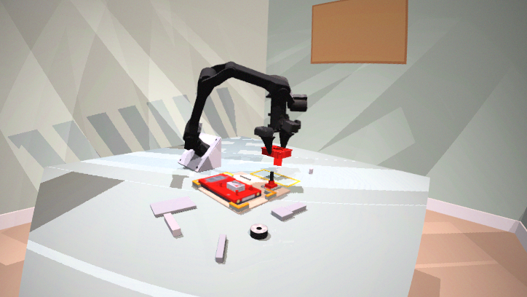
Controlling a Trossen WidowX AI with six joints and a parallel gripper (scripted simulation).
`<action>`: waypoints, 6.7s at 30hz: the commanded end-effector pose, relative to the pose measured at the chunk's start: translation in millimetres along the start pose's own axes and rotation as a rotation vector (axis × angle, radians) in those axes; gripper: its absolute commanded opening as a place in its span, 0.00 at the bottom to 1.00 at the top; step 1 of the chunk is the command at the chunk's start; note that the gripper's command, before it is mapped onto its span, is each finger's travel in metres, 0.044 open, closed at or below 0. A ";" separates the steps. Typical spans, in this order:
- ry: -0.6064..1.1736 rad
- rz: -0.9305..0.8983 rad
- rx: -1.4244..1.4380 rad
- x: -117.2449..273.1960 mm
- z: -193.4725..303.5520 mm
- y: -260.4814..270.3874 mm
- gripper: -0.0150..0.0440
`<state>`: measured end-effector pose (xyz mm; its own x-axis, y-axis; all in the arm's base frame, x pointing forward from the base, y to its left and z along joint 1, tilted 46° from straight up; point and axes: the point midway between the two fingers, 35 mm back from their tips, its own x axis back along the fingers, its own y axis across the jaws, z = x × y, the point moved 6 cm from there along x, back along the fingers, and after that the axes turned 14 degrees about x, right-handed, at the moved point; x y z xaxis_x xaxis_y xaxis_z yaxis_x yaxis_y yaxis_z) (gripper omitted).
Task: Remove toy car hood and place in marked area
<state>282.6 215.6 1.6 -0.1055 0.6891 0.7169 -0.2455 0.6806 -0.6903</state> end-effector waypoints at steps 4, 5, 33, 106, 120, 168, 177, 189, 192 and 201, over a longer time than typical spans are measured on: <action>0.001 0.002 0.006 -5.8 0.3 0.3 0.25; 0.001 0.002 0.006 -6.5 0.2 0.3 0.25; 0.001 0.002 0.006 -26.7 -0.7 0.4 0.25; 0.001 0.006 0.005 -74.3 1.9 -1.2 0.25; 0.001 0.006 0.005 -81.2 1.9 -1.3 0.25; 0.003 0.008 0.001 -16.6 1.5 0.7 1.00; 0.003 0.008 0.001 -16.6 1.5 0.7 1.00; 0.003 0.008 0.001 -16.6 1.5 0.7 1.00; 0.003 0.008 0.001 -16.6 1.5 0.7 1.00; 0.003 0.008 0.001 -16.6 1.5 0.7 1.00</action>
<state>283.0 204.0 -10.8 -0.1073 0.6968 0.7092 -0.2494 0.6716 -0.6976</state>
